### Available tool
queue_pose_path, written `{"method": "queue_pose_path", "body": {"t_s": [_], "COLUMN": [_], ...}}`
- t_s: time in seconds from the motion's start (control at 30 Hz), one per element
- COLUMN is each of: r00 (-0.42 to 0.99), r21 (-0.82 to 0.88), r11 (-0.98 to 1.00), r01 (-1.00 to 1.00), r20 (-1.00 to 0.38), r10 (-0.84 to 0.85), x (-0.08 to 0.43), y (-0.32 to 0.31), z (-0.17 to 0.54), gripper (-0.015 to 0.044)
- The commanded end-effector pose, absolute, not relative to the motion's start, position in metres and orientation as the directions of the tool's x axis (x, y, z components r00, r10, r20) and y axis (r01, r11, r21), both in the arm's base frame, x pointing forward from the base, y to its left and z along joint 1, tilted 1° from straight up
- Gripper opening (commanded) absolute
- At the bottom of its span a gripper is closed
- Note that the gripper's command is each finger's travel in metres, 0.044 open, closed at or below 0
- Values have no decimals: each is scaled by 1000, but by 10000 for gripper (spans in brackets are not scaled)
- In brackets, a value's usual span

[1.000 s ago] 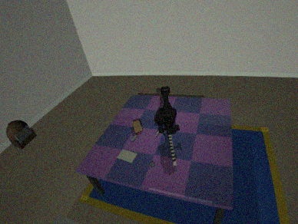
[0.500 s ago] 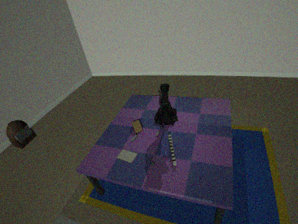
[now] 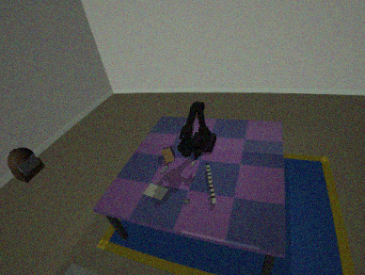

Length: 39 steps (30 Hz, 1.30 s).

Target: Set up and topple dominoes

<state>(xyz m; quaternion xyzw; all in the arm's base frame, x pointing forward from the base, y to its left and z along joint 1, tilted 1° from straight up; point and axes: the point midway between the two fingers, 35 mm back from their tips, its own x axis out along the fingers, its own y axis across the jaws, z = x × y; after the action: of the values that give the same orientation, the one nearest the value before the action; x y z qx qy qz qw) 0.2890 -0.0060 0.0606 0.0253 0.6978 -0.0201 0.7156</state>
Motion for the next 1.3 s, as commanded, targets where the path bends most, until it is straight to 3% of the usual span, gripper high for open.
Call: {"method": "queue_pose_path", "body": {"t_s": [0.0, 0.13, 0.83, 1.27], "r00": [23, 23, 23, 23], "r21": [8, 8, 8, 8], "r11": [997, 997, 997, 997], "r01": [73, 73, 73, 73], "r20": [-1000, -1000, -1000, -1000], "r10": [7, 7, 7, 7], "x": [290, 289, 291, 291], "y": [-6, -6, -6, -6], "z": [36, 0, -16, -16], "gripper": [440, 440, 440, 99]}}
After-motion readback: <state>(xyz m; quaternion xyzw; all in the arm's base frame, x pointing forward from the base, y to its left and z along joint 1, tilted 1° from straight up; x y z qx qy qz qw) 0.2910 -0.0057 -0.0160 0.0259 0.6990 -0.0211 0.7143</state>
